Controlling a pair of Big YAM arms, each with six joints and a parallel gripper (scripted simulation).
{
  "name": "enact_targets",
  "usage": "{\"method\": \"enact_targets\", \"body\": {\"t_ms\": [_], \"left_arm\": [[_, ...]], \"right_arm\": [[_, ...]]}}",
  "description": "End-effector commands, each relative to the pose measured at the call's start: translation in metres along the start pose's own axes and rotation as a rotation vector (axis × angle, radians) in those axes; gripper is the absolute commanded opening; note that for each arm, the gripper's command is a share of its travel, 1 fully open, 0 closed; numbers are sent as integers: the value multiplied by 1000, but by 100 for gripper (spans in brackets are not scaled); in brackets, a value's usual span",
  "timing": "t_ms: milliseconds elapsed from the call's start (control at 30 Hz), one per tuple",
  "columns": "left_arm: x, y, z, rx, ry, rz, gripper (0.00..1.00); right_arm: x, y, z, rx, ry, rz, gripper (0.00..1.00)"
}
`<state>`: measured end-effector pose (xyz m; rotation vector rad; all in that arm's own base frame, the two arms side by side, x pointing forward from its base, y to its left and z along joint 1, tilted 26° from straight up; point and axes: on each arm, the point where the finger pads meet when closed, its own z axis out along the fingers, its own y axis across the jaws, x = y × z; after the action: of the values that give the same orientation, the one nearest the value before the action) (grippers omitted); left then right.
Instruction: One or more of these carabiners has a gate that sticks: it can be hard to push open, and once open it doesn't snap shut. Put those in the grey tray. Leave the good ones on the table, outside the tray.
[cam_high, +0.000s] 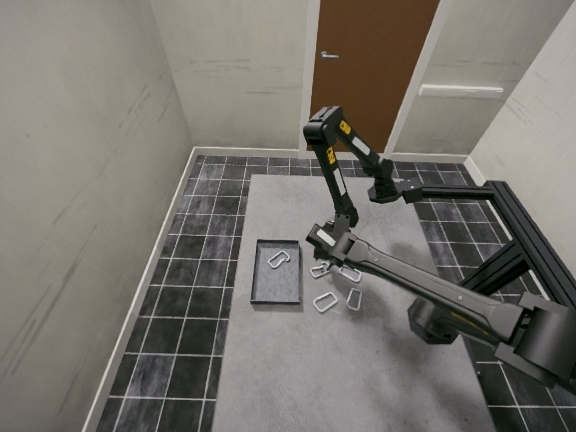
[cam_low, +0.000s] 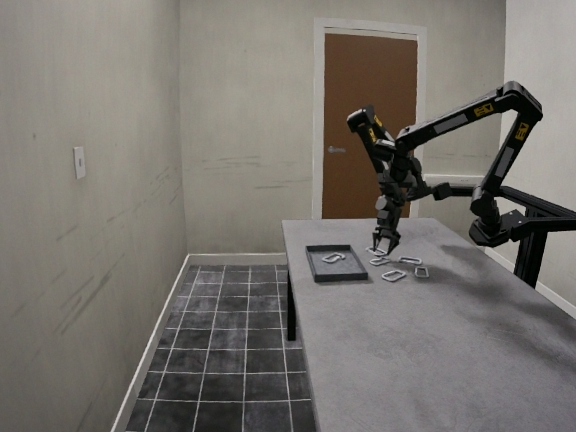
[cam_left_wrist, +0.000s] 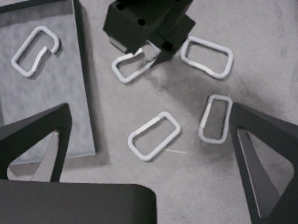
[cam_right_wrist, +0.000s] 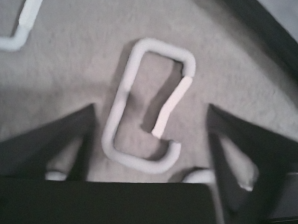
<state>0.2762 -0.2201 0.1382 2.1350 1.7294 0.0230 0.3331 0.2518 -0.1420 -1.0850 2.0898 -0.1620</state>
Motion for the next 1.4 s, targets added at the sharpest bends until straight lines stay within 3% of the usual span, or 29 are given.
{"method": "enact_targets", "body": {"t_ms": [0,33,133,433,567,600,667,800,1000,1367], "left_arm": [[-8,14,-9,-29,-12,8,100],[-8,14,-9,-29,-12,8,100],[-8,14,-9,-29,-12,8,100],[-8,14,-9,-29,-12,8,100],[-8,14,-9,-29,-12,8,100],[-8,14,-9,-29,-12,8,100],[-8,14,-9,-29,-12,8,100],[-8,14,-9,-29,-12,8,100],[-8,14,-9,-29,-12,8,100],[-8,14,-9,-29,-12,8,100]], "right_arm": [[-34,4,6,-8,-35,87,43],[-37,5,9,-10,-20,117,32],[-39,2,14,-7,4,156,30],[-61,-5,36,12,299,367,30],[-48,-13,36,49,444,413,30],[-41,6,33,46,476,407,30],[-41,6,33,46,476,407,30],[-15,20,20,68,578,401,30],[-3,30,15,105,616,287,30],[-11,22,17,112,595,310,30]]}}
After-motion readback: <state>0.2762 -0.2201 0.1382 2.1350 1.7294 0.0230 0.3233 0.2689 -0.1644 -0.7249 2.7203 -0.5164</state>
